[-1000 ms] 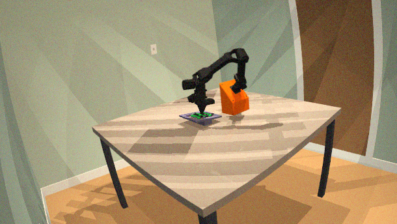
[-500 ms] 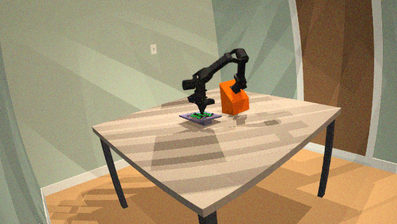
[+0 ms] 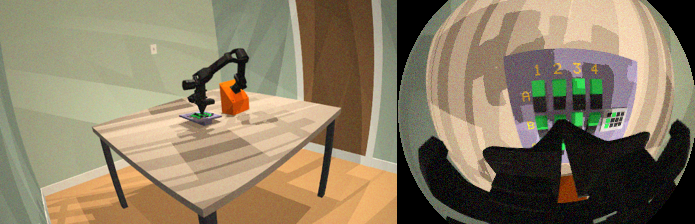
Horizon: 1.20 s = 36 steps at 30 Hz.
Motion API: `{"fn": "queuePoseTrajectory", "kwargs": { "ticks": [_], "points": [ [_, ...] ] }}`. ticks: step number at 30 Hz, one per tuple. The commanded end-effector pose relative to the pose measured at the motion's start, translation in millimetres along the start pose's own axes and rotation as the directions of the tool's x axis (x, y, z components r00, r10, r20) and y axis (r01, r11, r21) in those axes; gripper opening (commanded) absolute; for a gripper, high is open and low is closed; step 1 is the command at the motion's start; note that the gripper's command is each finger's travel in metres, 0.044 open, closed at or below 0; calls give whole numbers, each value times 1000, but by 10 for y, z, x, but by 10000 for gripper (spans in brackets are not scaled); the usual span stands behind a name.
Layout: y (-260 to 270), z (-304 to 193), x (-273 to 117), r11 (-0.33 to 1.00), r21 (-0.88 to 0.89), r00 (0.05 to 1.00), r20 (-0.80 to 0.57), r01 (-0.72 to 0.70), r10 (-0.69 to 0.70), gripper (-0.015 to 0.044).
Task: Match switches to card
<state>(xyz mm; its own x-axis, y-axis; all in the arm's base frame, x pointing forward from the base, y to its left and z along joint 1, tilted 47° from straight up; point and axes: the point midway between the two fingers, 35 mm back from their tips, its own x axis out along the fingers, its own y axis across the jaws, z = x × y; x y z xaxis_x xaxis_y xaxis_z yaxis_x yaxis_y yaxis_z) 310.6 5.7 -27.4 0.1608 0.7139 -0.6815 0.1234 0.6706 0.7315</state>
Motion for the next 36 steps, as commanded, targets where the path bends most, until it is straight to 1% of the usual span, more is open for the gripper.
{"fn": "queuePoseTrajectory", "kwargs": {
  "ticks": [1, 36],
  "points": [
    [4, -3, 5, 1000, 4, 1000, 0, -3, 3, 0],
    [4, -3, 52, 1000, 4, 1000, 0, -4, 4, 0]
  ]
}}
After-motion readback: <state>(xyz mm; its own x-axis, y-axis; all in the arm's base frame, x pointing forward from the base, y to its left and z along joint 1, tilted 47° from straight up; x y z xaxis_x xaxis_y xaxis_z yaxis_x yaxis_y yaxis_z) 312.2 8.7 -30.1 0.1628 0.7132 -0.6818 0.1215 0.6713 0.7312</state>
